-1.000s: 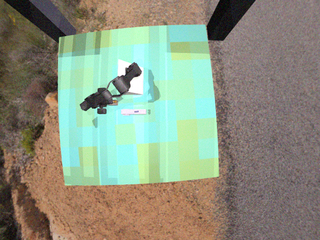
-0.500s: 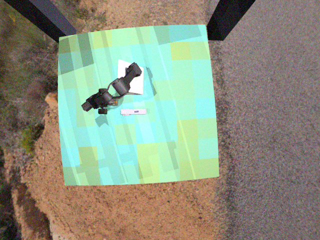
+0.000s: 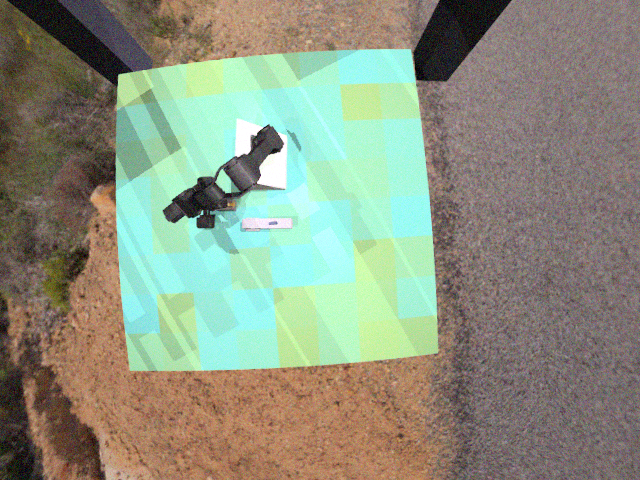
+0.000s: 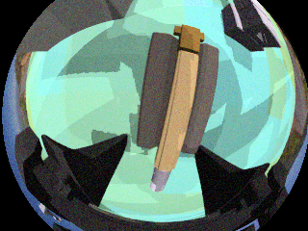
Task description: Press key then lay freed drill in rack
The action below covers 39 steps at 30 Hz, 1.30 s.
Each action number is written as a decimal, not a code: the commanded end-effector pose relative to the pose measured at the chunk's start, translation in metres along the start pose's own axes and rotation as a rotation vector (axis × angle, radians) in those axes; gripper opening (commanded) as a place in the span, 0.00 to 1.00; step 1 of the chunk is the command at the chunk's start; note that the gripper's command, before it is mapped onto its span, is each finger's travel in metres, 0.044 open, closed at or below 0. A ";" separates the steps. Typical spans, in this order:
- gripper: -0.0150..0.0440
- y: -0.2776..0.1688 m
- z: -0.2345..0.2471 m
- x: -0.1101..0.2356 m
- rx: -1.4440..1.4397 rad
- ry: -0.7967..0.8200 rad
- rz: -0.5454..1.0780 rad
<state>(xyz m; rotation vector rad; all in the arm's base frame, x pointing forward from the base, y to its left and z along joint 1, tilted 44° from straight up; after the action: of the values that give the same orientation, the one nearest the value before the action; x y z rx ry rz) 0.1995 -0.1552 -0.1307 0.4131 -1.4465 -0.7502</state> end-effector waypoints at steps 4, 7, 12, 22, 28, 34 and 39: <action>1.00 0.000 0.000 0.014 -0.003 -0.002 -0.003; 1.00 0.001 0.002 0.029 -0.004 -0.003 -0.004; 1.00 0.000 0.002 0.052 -0.004 -0.003 -0.003; 1.00 0.000 -0.002 0.075 -0.008 -0.009 0.003; 1.00 0.022 -0.036 0.087 0.013 -0.035 0.094; 1.00 0.057 -0.075 0.101 0.069 -0.085 0.207; 1.00 0.100 -0.108 0.111 0.134 -0.153 0.289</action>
<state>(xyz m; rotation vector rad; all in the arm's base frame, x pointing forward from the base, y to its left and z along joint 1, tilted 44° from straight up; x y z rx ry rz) 0.2986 -0.1890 -0.0127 0.2653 -1.6123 -0.5142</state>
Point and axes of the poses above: the point midway between the two fingers, 35 mm back from their tips, its own x axis back along the fingers, its own z axis across the jaws, y = z × x, the point moved 7 cm from there along x, back along the fingers, and after that the axes turned 11 degrees about -x, right-handed, at the moved point
